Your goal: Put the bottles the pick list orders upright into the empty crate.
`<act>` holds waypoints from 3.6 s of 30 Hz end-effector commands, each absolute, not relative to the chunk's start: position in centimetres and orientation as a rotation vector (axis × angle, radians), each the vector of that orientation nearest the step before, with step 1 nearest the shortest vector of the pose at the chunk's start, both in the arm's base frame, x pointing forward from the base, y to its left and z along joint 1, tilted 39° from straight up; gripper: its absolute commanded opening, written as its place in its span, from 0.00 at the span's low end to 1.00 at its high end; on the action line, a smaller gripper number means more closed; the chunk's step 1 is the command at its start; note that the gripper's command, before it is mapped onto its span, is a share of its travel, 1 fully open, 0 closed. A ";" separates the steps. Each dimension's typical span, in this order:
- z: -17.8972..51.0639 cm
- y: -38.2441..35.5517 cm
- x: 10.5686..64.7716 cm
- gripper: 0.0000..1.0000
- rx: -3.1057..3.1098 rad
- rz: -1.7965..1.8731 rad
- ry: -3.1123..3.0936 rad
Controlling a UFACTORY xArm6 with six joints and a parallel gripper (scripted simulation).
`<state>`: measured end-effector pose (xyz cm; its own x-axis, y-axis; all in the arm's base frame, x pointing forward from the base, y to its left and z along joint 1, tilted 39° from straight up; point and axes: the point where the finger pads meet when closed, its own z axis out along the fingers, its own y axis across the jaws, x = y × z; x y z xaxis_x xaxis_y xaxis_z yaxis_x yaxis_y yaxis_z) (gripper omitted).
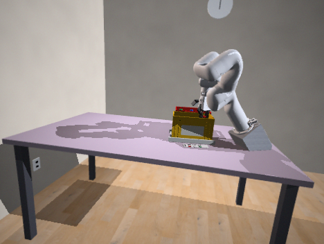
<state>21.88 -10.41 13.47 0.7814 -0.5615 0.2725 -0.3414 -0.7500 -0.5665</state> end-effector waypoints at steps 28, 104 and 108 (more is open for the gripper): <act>17.5 -12.3 19.3 0.65 -2.476 -0.596 0.675; 18.3 -20.0 19.0 0.65 -2.476 -0.596 0.675; 17.8 -21.8 19.5 0.65 -2.476 -0.597 0.675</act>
<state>18.51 -19.00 18.47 0.7779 -0.5646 0.2758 -0.3471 -0.7520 -0.5604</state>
